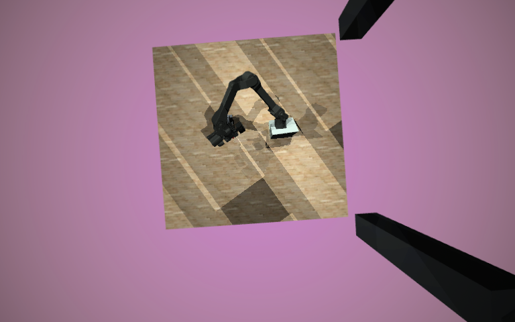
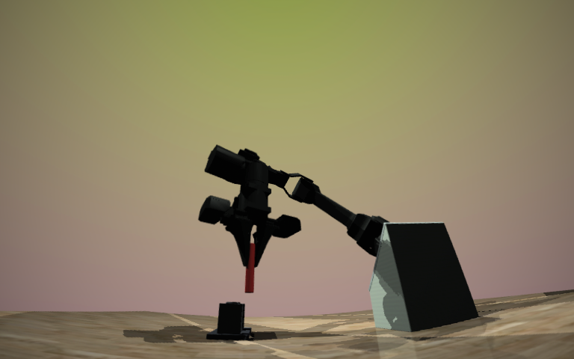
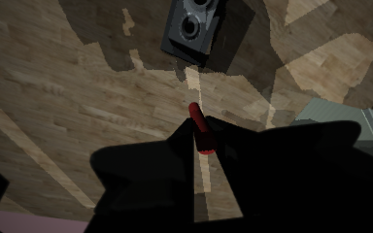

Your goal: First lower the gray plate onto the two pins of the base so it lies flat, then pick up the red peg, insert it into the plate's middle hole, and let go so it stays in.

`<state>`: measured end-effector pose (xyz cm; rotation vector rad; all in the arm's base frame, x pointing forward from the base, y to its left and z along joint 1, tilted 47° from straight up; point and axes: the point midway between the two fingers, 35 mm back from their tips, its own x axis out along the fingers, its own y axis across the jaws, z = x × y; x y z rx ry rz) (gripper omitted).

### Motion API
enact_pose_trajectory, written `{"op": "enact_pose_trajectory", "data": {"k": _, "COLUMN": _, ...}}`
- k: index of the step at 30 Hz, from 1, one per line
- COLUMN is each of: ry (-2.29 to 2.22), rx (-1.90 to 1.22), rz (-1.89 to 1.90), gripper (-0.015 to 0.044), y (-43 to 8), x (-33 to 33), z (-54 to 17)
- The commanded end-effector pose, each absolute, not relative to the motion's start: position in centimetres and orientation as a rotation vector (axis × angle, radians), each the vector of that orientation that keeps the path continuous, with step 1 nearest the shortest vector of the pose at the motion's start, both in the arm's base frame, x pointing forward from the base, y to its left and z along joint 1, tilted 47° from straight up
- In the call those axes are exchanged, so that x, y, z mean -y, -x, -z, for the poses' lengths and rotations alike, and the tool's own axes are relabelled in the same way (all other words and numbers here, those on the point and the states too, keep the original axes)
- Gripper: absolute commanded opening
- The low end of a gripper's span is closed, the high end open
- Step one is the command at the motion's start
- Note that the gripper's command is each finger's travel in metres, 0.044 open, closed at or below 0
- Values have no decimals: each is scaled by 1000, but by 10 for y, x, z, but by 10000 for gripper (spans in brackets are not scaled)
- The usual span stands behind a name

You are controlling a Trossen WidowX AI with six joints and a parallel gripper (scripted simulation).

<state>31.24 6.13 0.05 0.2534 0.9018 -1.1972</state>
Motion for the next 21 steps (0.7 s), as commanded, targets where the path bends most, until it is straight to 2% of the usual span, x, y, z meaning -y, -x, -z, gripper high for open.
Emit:
{"op": "enact_pose_trajectory", "data": {"k": 1, "ry": -260, "rx": -892, "rz": 1189, "gripper": 0, "y": -320, "x": -56, "z": -12}}
{"op": "enact_pose_trajectory", "data": {"k": 21, "ry": -249, "rx": -873, "rz": 1200, "gripper": 0, "y": -341, "x": -15, "z": -53}}
